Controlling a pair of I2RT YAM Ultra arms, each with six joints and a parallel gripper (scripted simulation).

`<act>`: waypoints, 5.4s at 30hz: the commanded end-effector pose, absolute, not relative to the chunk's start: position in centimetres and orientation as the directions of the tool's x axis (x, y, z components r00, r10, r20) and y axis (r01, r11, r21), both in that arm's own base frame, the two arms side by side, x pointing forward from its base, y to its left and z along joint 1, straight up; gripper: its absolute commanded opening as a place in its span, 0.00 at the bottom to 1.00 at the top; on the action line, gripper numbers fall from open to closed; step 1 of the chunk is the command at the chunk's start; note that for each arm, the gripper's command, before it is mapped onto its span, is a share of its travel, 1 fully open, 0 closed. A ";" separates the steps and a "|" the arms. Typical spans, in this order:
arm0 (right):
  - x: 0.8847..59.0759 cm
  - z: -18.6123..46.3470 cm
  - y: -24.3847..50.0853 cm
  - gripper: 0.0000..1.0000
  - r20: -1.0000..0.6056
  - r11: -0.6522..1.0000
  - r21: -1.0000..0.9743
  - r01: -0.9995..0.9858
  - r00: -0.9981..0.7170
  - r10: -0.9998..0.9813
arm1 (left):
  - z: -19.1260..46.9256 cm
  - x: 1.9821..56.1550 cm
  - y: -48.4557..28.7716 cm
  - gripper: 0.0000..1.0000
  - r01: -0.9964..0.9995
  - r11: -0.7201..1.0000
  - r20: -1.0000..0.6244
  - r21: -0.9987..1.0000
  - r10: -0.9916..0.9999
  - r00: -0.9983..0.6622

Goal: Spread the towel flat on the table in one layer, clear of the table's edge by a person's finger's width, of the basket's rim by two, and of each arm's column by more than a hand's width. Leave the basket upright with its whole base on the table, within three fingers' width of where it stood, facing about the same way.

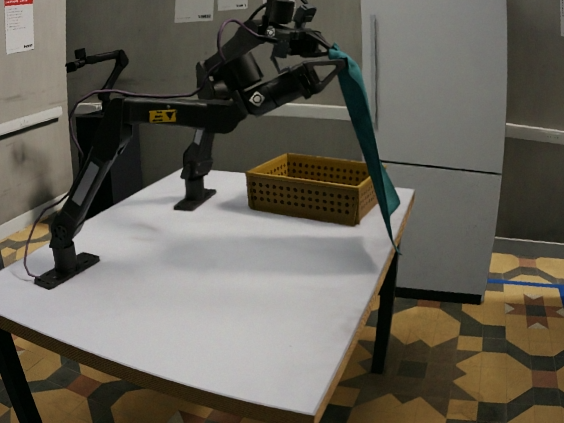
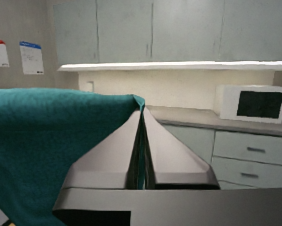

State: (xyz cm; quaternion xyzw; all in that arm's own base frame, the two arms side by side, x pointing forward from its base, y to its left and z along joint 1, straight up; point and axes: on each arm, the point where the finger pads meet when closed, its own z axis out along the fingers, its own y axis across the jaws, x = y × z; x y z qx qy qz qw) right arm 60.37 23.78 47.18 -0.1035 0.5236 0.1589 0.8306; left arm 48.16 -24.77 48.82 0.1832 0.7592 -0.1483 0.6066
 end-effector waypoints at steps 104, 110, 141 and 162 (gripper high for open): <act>55.6 44.8 26.6 0.00 -0.987 0.905 0.002 -0.426 0.142 0.069 | 44.4 42.9 -20.2 0.00 0.424 0.906 -0.947 0.006 0.142 -0.290; 54.1 44.9 25.9 0.00 -1.000 0.904 0.000 -0.427 0.022 0.011 | 42.4 41.7 -20.6 0.00 0.442 0.897 -0.918 0.006 0.180 -0.354; 44.9 33.8 21.9 0.00 -0.813 0.899 -0.008 -0.438 -0.521 -0.261 | 31.8 31.6 -23.5 0.00 0.597 0.802 -0.652 0.003 0.454 -0.607; 36.9 23.0 18.1 0.00 -0.592 0.896 -0.010 -0.443 -0.720 -0.362 | 22.8 23.4 -26.4 0.00 0.748 0.663 -0.592 0.006 0.606 -0.532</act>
